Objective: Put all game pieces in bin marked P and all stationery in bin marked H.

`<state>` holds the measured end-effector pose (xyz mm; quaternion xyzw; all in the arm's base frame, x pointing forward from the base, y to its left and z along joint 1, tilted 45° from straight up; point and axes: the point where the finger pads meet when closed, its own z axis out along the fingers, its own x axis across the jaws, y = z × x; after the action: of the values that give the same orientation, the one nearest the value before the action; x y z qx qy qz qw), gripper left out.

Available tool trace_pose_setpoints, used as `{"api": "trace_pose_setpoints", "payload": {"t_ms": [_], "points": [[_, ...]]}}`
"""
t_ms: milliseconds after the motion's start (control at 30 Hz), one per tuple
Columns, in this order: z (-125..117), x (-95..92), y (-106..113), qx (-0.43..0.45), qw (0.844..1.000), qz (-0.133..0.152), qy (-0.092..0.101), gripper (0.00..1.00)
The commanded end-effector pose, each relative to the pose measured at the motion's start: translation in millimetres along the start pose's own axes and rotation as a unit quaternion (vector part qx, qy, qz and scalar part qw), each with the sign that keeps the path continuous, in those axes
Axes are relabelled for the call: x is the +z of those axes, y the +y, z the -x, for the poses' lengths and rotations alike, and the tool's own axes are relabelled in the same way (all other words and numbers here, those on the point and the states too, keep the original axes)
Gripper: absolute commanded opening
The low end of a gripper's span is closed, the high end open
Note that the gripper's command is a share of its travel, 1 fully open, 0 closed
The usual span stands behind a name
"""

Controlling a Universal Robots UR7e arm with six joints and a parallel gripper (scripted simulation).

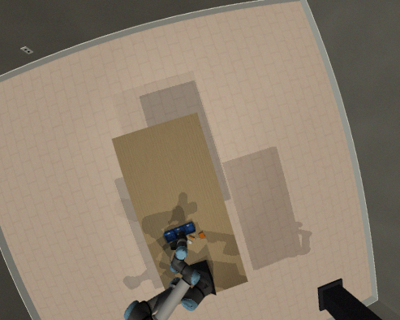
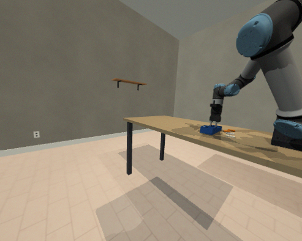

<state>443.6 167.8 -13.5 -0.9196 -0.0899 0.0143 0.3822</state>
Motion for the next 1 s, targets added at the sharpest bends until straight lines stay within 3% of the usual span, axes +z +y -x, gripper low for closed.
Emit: {"api": "trace_pose_setpoints", "payload": {"t_ms": [0, 900, 967], "points": [[0, -0.5, 0, 0.000, 1.000, 0.000, 0.001, 0.62], [0, -30.4, 0, 0.000, 1.000, 0.000, 0.001, 0.62], [0, -40.4, 0, 0.000, 1.000, 0.000, 0.001, 0.62]]}}
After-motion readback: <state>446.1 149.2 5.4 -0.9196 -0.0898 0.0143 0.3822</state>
